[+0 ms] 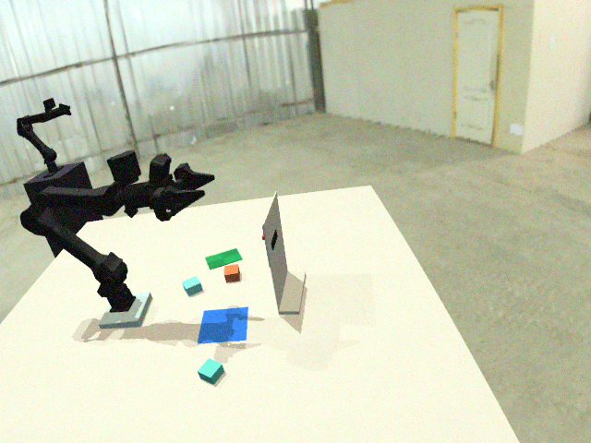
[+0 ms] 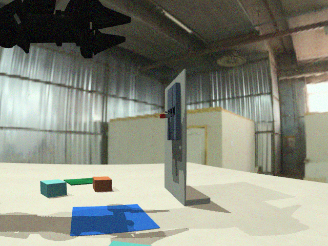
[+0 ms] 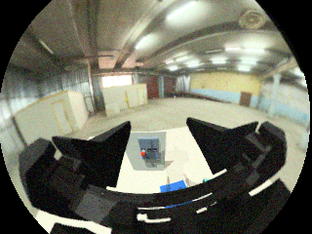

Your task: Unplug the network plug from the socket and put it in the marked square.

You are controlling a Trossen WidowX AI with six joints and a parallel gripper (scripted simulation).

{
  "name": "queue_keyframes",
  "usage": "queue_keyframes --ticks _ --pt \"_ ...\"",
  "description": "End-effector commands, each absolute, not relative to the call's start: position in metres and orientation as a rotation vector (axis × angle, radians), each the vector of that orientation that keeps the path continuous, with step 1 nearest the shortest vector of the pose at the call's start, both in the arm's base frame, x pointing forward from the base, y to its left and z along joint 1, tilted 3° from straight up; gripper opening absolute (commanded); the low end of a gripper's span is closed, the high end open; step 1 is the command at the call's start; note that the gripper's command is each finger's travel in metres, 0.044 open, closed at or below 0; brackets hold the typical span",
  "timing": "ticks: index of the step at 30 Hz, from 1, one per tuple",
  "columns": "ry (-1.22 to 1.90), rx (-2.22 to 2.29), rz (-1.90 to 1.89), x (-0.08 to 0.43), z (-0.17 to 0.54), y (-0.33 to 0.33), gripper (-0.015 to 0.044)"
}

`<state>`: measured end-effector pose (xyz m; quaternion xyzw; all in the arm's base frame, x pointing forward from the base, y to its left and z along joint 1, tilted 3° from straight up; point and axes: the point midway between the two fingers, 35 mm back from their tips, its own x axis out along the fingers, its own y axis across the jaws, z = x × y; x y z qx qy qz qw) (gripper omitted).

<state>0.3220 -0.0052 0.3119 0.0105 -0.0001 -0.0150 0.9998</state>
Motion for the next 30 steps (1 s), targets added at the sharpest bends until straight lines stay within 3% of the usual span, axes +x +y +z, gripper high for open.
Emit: queue_keyframes --ticks 1,10,30 --pt "0.000 0.027 -0.029 0.322 0.311 -0.005 0.0374" --pt "0.008 0.318 0.005 0.331 0.278 0.006 0.0156" --pt "0.069 1.015 0.070 0.325 0.200 0.033 0.0156"
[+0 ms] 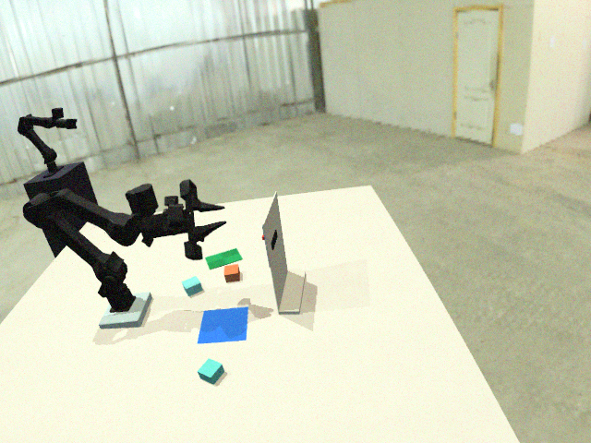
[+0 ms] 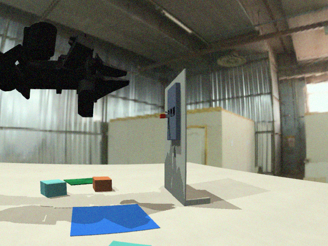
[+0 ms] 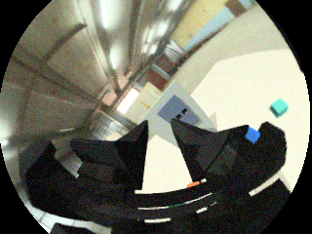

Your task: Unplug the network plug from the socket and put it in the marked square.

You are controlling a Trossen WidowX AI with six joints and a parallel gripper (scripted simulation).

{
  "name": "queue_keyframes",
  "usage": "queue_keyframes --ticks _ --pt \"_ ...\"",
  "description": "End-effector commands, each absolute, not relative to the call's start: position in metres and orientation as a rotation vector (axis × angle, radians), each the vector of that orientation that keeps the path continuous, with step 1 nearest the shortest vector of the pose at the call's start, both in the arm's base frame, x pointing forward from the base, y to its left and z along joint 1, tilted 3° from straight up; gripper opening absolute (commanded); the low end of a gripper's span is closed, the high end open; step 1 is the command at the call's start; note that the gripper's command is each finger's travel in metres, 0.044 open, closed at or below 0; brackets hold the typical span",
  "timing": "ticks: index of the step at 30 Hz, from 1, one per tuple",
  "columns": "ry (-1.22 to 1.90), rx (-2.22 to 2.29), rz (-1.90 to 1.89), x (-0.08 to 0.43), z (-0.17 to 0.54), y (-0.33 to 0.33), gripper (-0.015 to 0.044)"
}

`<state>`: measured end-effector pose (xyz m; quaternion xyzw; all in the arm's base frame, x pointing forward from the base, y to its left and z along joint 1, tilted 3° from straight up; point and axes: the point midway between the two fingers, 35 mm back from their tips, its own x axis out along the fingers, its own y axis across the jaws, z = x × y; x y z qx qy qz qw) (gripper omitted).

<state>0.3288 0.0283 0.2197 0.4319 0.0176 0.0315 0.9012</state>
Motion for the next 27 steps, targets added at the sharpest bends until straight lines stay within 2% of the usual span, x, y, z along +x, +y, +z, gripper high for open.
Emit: queue_keyframes --ticks 1,16,27 --pt "0.074 1.050 0.072 0.324 0.197 0.035 0.0156" --pt "0.157 1.564 0.092 0.297 0.148 0.050 0.0156" --pt "0.161 1.587 0.092 0.297 0.147 0.051 0.0156"
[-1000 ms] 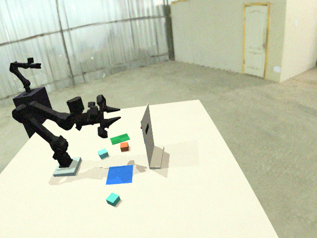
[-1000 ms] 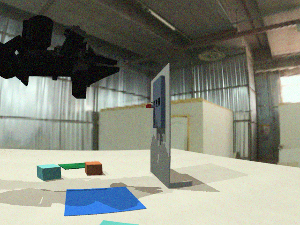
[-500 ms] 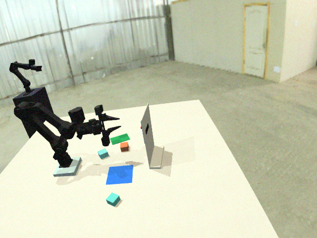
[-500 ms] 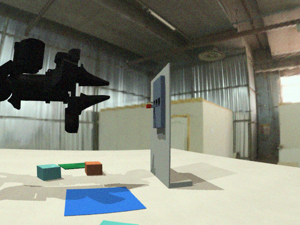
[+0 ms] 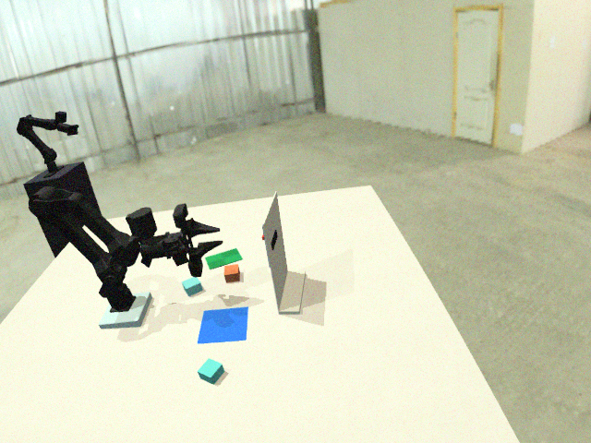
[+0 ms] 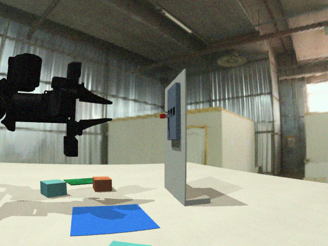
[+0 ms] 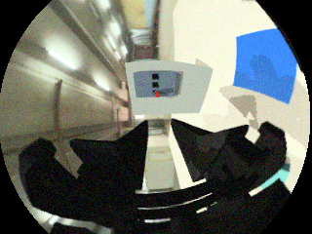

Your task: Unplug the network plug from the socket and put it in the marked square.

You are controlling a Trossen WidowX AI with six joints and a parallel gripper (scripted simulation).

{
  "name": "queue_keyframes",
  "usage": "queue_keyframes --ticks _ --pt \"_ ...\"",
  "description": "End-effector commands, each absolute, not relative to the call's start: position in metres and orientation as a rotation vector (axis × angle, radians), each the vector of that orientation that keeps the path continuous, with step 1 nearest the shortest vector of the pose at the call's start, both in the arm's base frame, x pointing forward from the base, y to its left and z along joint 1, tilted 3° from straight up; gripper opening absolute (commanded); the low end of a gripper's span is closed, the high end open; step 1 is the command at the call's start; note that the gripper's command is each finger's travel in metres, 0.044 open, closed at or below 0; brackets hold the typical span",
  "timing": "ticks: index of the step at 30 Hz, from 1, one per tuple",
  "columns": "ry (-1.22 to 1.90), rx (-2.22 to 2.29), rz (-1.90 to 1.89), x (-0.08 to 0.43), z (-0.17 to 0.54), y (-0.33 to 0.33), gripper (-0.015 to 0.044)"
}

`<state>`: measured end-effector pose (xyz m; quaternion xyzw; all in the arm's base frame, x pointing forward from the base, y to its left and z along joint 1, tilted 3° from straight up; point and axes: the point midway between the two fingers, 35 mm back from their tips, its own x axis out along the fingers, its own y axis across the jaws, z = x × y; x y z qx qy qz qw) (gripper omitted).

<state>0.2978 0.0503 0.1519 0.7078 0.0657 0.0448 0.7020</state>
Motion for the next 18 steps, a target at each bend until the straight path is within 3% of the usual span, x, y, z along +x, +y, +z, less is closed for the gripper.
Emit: queue_keyframes --ticks 1,18 --pt "0.161 1.587 0.092 0.299 0.147 0.051 0.0156" --pt "0.158 1.586 0.094 0.348 0.146 0.046 0.0156"
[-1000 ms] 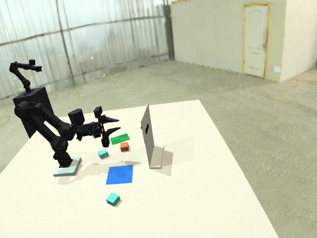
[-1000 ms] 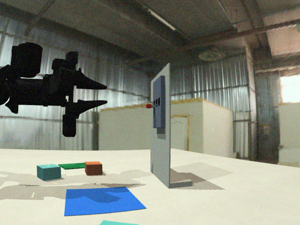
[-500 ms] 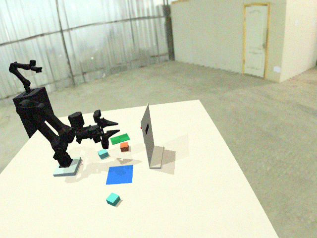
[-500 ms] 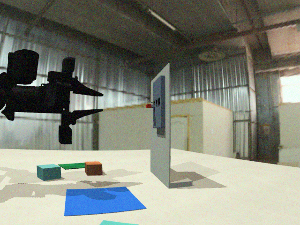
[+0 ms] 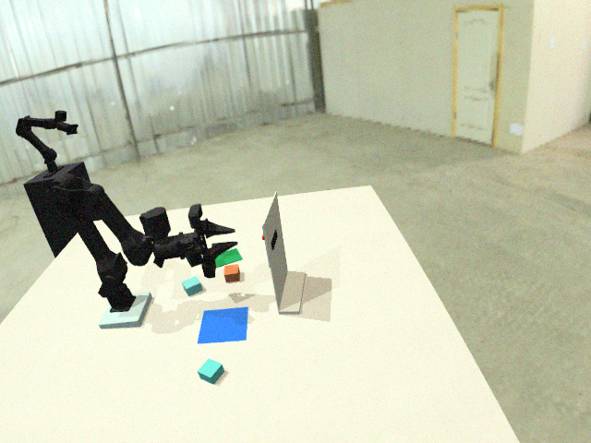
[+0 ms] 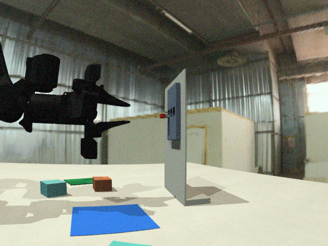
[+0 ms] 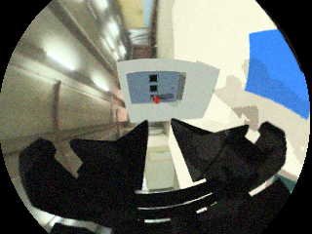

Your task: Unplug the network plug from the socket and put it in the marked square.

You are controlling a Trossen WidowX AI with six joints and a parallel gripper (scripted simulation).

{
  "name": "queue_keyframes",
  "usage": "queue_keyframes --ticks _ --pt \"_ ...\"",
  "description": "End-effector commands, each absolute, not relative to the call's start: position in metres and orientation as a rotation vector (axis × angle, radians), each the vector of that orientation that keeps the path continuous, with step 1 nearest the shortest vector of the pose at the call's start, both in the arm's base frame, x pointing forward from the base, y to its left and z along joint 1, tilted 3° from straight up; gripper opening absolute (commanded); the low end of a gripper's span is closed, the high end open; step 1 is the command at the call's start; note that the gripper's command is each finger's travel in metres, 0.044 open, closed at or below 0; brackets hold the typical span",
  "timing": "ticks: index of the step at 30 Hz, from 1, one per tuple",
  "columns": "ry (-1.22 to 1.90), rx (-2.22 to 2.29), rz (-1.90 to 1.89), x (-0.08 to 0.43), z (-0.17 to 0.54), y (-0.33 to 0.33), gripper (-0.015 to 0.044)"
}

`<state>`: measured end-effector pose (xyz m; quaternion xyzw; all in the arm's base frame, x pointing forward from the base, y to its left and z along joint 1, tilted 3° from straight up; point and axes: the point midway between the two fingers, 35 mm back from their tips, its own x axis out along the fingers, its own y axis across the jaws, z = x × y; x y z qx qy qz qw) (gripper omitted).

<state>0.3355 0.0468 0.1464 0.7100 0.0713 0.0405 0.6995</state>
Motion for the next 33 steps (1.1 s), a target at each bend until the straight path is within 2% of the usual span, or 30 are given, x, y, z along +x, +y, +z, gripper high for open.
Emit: queue_keyframes --ticks 1,33 --pt "0.158 1.586 0.095 0.351 0.145 0.045 0.0156" --pt "0.155 1.585 0.097 0.396 0.145 0.041 0.0156"
